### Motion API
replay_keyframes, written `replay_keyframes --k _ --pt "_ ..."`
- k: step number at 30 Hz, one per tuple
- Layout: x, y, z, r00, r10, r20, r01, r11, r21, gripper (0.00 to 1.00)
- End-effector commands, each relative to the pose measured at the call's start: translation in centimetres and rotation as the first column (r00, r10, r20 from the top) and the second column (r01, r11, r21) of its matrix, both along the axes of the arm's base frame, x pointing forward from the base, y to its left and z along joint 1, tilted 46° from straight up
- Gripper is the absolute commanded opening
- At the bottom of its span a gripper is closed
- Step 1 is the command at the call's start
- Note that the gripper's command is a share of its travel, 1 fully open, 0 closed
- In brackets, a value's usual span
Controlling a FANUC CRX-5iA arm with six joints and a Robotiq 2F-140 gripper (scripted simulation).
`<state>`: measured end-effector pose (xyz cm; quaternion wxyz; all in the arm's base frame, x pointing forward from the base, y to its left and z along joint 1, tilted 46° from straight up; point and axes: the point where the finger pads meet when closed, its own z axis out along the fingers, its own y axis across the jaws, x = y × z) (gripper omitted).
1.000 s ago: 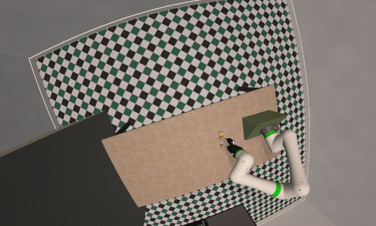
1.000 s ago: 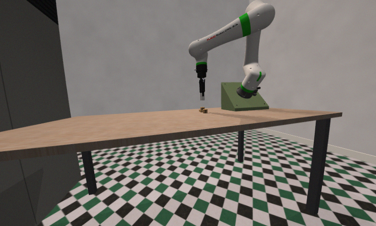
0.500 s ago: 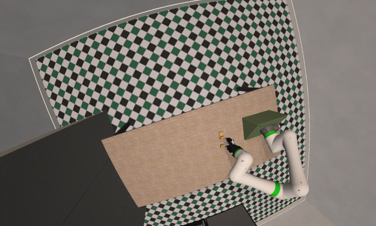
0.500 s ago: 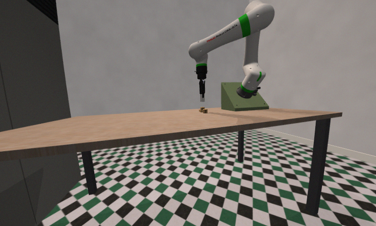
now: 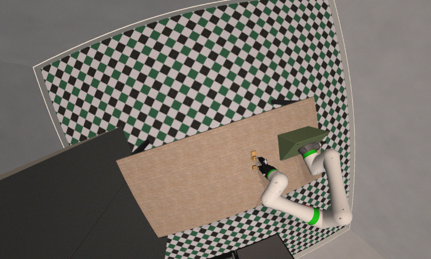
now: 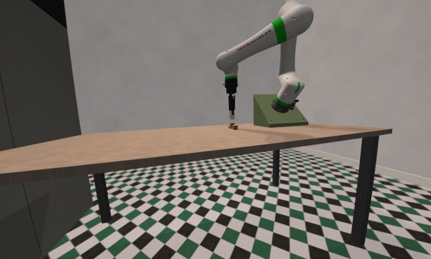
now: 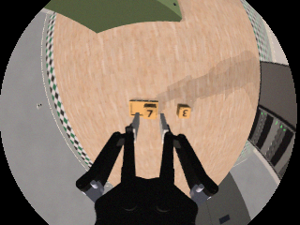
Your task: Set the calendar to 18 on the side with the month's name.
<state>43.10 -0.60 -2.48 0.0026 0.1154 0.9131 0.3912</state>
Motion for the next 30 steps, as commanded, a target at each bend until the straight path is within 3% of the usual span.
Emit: replay_keyframes --k 1,30 --pt "0.07 0.33 -0.33 1.000 0.000 0.000 0.000 1.000 0.000 0.29" --pt "0.21 1.30 -1.26 1.000 0.000 0.000 0.000 1.000 0.000 0.29"
